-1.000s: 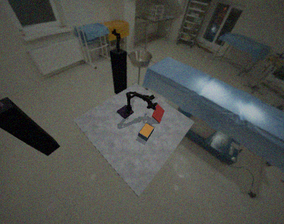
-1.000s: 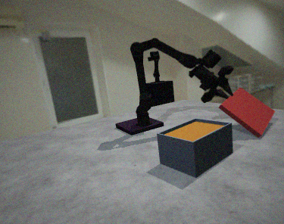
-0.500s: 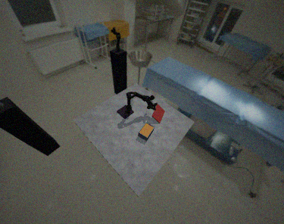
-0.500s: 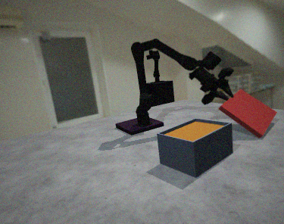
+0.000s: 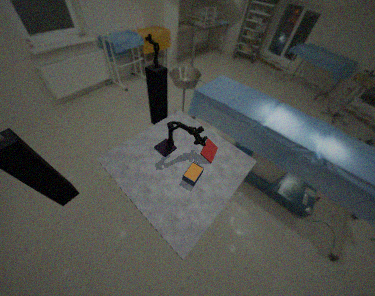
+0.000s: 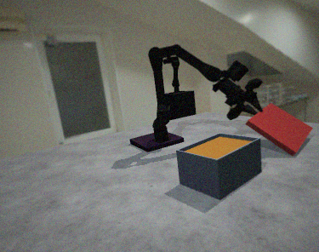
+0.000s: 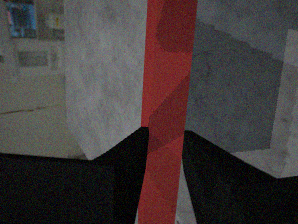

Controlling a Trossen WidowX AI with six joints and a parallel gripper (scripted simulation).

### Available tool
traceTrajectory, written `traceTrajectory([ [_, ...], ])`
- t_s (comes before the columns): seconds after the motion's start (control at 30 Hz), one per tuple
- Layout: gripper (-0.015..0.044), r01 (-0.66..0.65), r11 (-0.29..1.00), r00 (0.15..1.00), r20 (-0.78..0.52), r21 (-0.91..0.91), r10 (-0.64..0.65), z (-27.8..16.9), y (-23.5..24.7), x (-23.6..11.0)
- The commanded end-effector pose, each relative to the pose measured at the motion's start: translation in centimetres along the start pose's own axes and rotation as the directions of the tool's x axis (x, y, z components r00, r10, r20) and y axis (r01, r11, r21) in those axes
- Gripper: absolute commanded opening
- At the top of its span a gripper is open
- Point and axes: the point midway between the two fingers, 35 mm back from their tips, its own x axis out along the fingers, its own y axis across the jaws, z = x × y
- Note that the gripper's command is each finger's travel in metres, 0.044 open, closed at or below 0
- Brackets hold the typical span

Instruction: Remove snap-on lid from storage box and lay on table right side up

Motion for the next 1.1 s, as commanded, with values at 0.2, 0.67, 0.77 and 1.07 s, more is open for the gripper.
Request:
traceTrajectory([
  [0.2,0.0,0.025,1.0,1.0,0.016,-0.016,-0.025,0.5,-1.8,1.0],
  [0.67,0.0,0.025,1.0,1.0,0.016,-0.016,-0.025,0.5,-2.6,1.7],
  [0.77,0.0,0.025,1.0,1.0,0.016,-0.016,-0.025,0.6,-2.8,1.9],
  [1.07,0.0,0.025,1.0,1.0,0.016,-0.016,-0.025,0.6,-3.4,2.3],
])
